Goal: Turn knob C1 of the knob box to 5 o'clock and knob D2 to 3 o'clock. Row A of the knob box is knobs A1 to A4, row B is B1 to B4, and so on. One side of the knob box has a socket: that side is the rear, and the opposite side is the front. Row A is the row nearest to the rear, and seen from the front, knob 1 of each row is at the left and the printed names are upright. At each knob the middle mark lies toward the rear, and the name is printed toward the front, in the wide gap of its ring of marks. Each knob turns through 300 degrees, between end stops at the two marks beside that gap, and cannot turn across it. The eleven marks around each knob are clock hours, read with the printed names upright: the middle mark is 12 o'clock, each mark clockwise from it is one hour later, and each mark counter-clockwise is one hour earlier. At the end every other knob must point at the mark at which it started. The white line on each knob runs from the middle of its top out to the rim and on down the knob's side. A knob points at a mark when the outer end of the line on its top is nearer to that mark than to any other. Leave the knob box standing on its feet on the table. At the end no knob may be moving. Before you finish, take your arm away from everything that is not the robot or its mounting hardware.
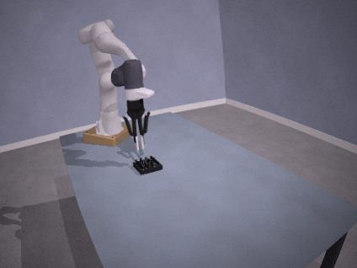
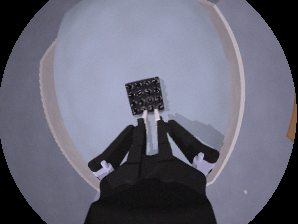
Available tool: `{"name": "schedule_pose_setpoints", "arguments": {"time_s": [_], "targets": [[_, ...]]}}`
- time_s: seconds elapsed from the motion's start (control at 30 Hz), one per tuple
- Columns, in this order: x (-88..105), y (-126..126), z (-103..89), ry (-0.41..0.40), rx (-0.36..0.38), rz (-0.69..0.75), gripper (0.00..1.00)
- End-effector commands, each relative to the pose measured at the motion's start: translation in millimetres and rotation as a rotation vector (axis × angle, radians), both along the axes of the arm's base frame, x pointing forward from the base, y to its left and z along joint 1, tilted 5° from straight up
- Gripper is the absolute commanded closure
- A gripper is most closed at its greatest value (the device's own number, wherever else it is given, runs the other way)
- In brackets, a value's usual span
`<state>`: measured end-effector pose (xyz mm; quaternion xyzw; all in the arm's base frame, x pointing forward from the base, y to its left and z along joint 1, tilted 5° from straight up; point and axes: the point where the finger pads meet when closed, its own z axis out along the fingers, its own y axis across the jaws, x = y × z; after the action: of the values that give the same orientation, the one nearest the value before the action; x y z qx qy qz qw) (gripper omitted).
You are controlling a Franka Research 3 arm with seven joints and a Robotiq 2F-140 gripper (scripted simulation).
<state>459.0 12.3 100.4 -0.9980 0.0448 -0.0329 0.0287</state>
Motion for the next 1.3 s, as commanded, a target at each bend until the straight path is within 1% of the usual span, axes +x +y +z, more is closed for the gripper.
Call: {"name": "schedule_pose_setpoints", "arguments": {"time_s": [0.0, 0.83, 1.27], "targets": [[0.0, -1.0, 0.4, 0.001, -0.002, 0.021, 0.88], [0.0, -1.0, 0.1, 0.001, -0.002, 0.021, 0.88], [0.4, -0.7, -5.6, 0.002, -0.002, 0.021, 0.88]]}}
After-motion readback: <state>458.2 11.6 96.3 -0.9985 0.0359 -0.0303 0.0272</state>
